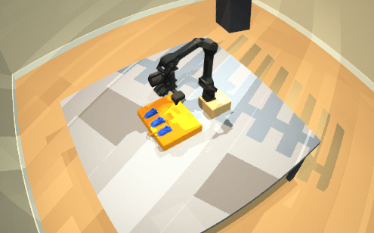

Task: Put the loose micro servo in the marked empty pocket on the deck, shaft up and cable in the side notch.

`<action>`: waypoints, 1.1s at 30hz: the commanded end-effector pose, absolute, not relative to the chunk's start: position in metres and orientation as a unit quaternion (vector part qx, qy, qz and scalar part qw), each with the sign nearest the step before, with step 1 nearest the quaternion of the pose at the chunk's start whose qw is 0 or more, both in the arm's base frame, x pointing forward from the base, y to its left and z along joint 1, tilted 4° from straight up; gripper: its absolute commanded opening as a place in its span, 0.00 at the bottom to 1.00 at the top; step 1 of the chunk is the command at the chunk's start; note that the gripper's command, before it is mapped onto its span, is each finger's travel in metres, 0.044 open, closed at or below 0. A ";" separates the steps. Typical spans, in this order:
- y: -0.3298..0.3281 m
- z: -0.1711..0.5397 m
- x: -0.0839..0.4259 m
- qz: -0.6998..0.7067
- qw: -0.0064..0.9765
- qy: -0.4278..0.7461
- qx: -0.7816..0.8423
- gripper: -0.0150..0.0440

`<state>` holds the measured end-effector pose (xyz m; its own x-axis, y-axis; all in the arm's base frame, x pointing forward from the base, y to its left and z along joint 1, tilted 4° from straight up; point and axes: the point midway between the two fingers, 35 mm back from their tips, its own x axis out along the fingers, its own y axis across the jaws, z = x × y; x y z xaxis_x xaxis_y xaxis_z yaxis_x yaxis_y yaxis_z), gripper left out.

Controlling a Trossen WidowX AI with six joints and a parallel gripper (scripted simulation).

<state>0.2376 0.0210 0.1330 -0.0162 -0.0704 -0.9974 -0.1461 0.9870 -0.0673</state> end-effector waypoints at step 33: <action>0.024 0.170 0.239 0.028 0.709 0.701 -0.075 1.00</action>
